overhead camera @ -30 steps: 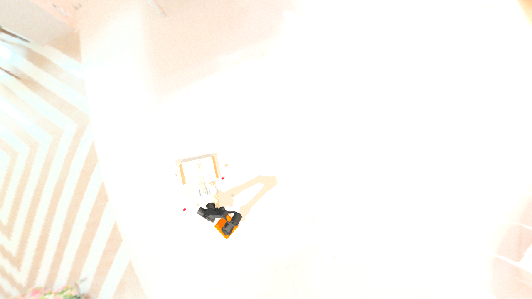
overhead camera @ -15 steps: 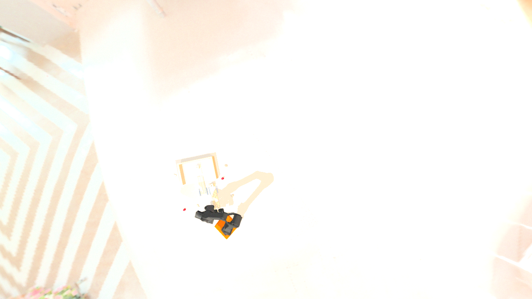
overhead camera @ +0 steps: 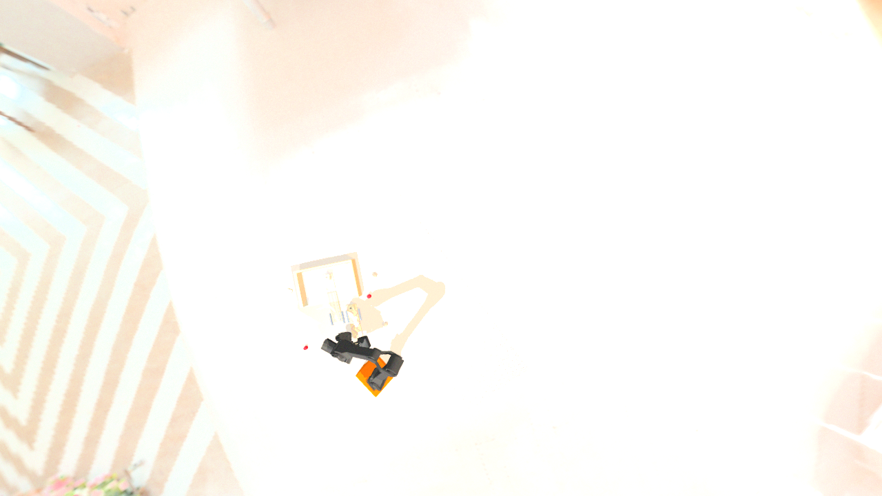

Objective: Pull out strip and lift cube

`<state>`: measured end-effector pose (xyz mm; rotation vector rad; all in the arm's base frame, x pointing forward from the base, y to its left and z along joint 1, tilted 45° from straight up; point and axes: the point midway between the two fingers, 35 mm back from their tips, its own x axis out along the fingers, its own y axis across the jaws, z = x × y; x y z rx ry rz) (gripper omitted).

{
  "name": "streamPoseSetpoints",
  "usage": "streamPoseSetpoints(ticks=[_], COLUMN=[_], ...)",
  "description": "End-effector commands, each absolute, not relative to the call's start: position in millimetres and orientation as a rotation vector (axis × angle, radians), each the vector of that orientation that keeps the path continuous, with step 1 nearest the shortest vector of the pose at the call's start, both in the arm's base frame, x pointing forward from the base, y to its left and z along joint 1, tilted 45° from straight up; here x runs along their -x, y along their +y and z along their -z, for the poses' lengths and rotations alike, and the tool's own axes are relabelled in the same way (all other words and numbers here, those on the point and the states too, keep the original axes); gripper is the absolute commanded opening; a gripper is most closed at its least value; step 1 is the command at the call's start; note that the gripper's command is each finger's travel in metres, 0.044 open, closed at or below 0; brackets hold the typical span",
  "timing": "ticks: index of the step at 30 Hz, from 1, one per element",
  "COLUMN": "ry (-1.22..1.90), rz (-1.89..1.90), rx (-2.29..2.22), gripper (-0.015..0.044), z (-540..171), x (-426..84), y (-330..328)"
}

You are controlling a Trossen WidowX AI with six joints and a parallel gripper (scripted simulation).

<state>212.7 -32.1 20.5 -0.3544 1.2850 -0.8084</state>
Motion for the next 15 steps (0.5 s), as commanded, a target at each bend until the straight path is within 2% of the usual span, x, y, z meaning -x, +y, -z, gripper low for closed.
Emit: streamPoseSetpoints(ticks=[1,3,15], ry=[1.28,1.28,1.277], rz=[0.804,0.804,0.805], rx=[0.36,0.36,0.36], gripper=[0.0394,0.044,0.044], z=[-27.9,-31.4,-53.4], x=[-225.5,-231.7,-269.4], y=[-35.2,-37.0,-47.5])
